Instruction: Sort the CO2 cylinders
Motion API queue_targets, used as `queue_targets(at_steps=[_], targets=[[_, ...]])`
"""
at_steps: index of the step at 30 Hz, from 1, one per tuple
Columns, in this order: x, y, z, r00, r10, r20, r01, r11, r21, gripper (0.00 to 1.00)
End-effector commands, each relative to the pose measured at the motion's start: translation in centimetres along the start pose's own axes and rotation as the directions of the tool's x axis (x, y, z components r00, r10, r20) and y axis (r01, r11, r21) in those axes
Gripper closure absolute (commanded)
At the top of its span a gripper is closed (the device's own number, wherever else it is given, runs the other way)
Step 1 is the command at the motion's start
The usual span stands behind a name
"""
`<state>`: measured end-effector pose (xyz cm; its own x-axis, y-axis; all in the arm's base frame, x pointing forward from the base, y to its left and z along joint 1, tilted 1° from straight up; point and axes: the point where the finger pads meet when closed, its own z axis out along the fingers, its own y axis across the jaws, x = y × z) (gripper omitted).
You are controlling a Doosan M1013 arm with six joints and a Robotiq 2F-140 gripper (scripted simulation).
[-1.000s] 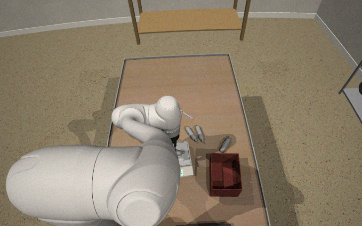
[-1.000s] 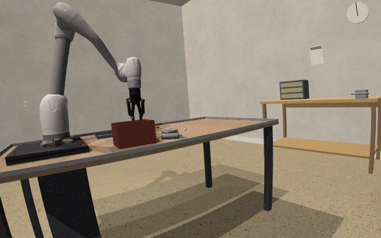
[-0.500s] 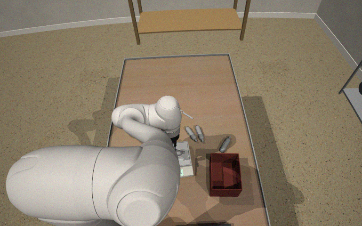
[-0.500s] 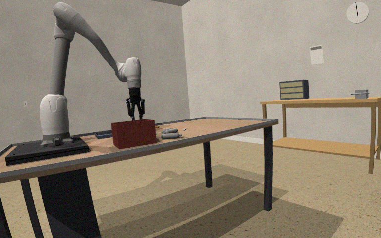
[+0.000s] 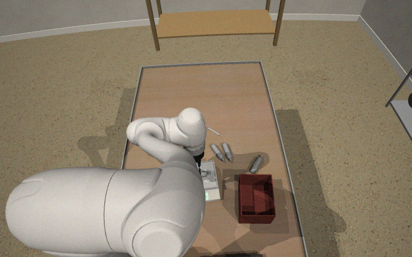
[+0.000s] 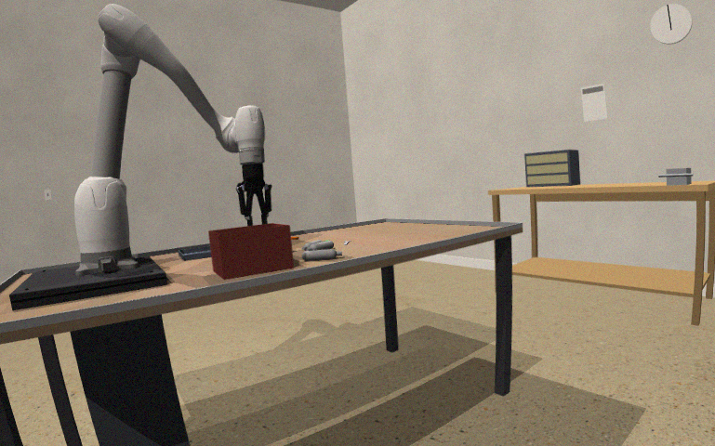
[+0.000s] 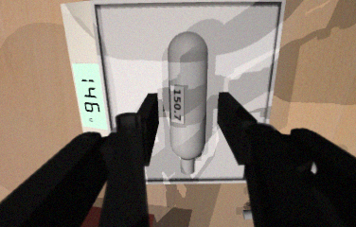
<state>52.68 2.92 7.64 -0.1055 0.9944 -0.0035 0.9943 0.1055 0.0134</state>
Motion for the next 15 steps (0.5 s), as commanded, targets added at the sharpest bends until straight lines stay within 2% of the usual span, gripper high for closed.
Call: queue_targets(at_steps=[1, 6, 8, 15], targets=[[0.0, 0.1, -1.1, 1.000, 0.000, 0.000, 0.000, 1.000, -0.001, 0.60], [0.0, 0.0, -3.9, 1.000, 0.000, 0.000, 0.000, 1.000, -0.001, 0.60], [0.0, 0.0, -3.9, 1.000, 0.000, 0.000, 0.000, 1.000, -0.001, 0.60], [0.0, 0.0, -8.3, 1.000, 0.000, 0.000, 0.000, 1.000, -0.001, 0.60]])
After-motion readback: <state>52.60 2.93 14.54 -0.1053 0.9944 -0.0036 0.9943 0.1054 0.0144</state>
